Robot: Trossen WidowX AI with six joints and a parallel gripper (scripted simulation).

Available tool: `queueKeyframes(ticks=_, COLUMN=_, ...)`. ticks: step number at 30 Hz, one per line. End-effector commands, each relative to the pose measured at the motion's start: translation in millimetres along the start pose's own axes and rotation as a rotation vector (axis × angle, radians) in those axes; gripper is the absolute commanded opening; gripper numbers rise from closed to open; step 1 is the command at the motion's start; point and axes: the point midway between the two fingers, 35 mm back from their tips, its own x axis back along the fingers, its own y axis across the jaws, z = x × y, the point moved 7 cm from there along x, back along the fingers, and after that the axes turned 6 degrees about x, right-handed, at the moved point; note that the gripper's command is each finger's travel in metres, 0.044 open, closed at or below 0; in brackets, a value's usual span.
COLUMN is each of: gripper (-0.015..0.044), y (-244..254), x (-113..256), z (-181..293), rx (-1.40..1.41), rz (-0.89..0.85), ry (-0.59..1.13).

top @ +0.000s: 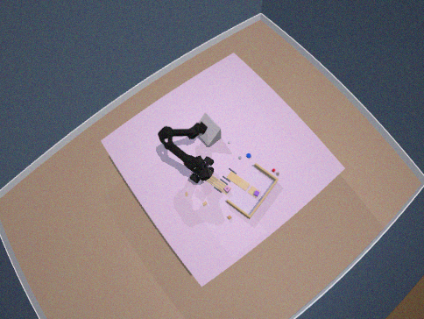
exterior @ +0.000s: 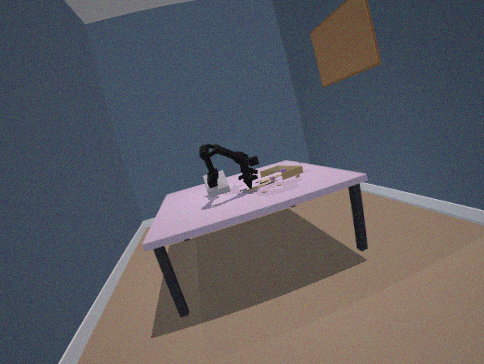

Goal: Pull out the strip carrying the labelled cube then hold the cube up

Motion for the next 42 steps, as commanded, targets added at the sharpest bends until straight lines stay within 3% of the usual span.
queueKeyframes(ticks=1, gripper=0.0000, y=3, x=-5, z=5, rx=0.007, rz=-0.013, ry=0.026)
queueKeyframes(ticks=9, gripper=0.0000, y=3, x=-5, z=5, rx=0.007, rz=-0.013, ry=0.026)
queueKeyframes(ticks=14, gripper=0.0000, y=-2, x=40, z=-4, rx=0.006, rz=-0.015, ry=0.023)
queueKeyframes(ticks=17, gripper=0.0000, y=-2, x=42, z=-4, rx=0.007, rz=-0.015, ry=0.025)
queueKeyframes(ticks=23, gripper=0.0157, y=-5, x=43, z=-31, rx=-0.159, rz=-0.013, ry=0.025)
queueKeyframes(ticks=34, gripper=0.0440, y=-12, x=49, z=-79, rx=-0.164, rz=-0.013, ry=0.024)
queueKeyframes(ticks=42, gripper=0.0440, y=-16, x=53, z=-114, rx=-0.165, rz=-0.014, ry=0.022)
